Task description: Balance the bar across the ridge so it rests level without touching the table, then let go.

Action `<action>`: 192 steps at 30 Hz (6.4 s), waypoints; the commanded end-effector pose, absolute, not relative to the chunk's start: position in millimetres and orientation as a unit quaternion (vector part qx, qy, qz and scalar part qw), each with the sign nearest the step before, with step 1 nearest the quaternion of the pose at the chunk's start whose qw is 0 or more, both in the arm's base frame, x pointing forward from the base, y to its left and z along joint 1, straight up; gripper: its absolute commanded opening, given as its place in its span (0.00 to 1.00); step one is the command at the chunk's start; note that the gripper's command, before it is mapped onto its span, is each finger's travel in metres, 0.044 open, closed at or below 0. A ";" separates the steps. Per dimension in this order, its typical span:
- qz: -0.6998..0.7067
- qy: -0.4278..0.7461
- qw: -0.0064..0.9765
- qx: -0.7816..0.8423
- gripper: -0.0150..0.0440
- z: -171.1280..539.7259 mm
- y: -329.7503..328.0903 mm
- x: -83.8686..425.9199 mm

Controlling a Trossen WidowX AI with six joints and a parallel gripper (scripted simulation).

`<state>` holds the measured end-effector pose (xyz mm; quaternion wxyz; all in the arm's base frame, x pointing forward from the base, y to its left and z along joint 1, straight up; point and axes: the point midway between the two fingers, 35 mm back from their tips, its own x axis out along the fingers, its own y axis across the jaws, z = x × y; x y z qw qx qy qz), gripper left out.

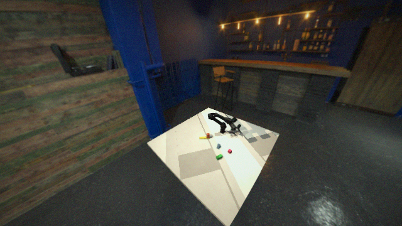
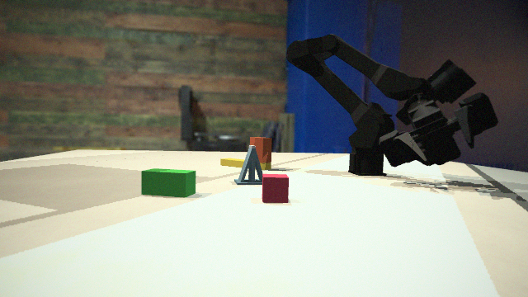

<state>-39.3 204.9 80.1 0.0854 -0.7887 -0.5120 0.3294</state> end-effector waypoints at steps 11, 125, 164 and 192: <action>0.383 -0.403 0.156 -0.816 0.79 87.6 216.8 -10.8; 0.160 0.543 0.747 -0.349 0.79 148.7 85.0 261.7; -0.123 0.658 0.741 0.057 0.79 167.5 -45.8 286.1; -0.279 0.638 0.661 0.279 0.79 174.1 -117.1 273.7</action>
